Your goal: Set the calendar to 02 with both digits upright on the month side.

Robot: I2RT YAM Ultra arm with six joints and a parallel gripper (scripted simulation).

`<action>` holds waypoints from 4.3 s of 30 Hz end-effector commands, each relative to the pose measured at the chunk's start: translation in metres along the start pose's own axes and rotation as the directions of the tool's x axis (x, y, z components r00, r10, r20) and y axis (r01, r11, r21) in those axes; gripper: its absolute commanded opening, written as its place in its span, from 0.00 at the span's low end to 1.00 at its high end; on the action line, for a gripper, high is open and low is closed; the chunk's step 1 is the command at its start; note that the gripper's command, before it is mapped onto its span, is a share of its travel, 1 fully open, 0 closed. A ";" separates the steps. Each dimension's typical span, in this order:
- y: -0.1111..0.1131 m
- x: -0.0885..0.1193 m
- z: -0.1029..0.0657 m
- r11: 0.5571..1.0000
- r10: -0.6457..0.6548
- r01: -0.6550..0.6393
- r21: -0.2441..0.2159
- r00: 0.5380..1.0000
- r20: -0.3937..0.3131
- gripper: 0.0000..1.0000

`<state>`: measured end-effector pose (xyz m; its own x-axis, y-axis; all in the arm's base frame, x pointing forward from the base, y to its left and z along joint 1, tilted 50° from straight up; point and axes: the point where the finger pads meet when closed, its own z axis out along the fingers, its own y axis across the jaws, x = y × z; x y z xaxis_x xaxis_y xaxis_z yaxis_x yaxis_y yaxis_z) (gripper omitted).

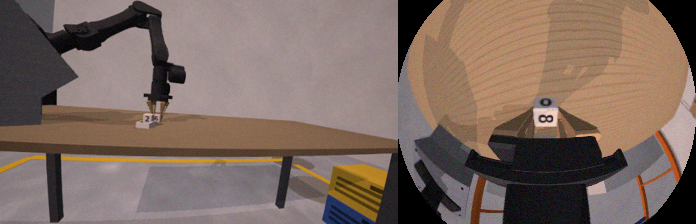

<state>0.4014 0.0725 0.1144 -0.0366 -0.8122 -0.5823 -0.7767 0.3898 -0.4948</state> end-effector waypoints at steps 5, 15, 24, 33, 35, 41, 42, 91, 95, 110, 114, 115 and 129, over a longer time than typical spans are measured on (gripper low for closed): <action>-0.003 -0.002 -0.002 1.000 -0.003 0.003 0.009 1.000 0.003 0.26; -0.003 -0.002 -0.002 1.000 -0.003 0.003 0.009 1.000 0.003 0.26; -0.003 -0.002 -0.002 1.000 -0.003 0.003 0.009 1.000 0.003 0.26; -0.003 -0.002 -0.002 1.000 -0.003 0.003 0.009 1.000 0.003 0.33; -0.003 -0.002 -0.002 1.000 -0.003 0.003 0.009 1.000 0.003 0.33; -0.003 -0.002 -0.002 1.000 -0.003 0.003 0.009 1.000 0.003 0.41; -0.003 -0.002 -0.002 1.000 -0.003 0.003 0.009 1.000 0.003 0.41; -0.003 -0.002 -0.092 1.000 -0.004 0.004 0.009 1.000 0.002 1.00; -0.003 -0.002 -0.092 1.000 -0.004 0.004 0.009 1.000 0.002 1.00; -0.003 -0.002 -0.092 1.000 -0.003 0.003 0.009 1.000 0.002 1.00; -0.003 -0.002 -0.092 1.000 0.017 -0.017 0.009 1.000 0.003 1.00; -0.003 -0.002 -0.092 1.000 0.028 -0.028 0.009 1.000 0.003 1.00; -0.003 -0.002 -0.090 0.902 0.431 -0.431 0.007 0.902 0.006 1.00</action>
<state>0.3464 0.0345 0.1723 -0.2596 -0.6654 -0.6999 -0.7314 0.6087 -0.3075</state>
